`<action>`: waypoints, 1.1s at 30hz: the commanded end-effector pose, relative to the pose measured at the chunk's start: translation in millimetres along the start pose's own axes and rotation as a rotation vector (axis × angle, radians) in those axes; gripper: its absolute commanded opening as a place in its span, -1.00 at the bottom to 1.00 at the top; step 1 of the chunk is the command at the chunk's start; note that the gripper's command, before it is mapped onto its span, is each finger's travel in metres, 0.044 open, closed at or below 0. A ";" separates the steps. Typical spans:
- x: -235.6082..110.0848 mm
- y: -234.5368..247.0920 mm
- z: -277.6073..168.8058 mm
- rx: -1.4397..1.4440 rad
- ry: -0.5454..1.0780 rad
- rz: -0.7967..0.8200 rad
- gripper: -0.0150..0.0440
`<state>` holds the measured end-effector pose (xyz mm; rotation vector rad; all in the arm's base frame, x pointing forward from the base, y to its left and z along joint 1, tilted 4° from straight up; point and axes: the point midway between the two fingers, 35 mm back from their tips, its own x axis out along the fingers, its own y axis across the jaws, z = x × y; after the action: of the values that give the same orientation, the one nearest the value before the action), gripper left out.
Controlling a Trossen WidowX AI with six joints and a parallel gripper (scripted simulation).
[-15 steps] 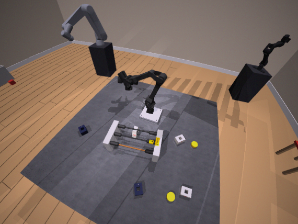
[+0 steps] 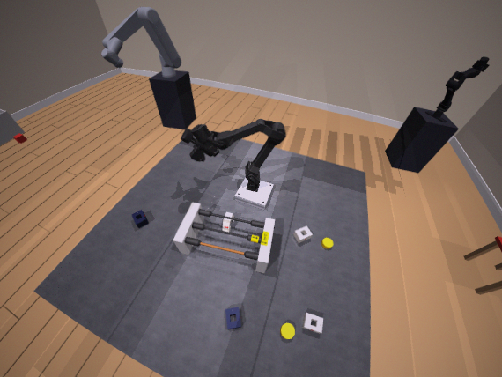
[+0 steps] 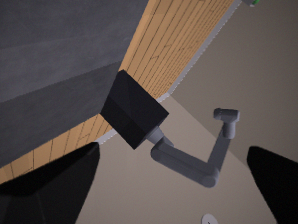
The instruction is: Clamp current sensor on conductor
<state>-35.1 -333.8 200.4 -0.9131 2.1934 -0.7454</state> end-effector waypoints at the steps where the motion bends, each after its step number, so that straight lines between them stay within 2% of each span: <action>1: -46.5 -41.8 48.7 0.264 -0.248 -0.180 1.00; 9: -138.9 -81.9 106.8 0.608 -0.700 -0.295 1.00; 17: -252.0 -93.9 139.8 0.877 -1.223 -0.214 1.00; 25: -370.0 -76.6 139.8 1.019 -1.750 0.091 1.00; 33: -475.2 -34.0 103.9 0.971 -2.185 0.626 1.00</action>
<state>315.9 -82.2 301.4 -0.2870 0.0825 -0.3108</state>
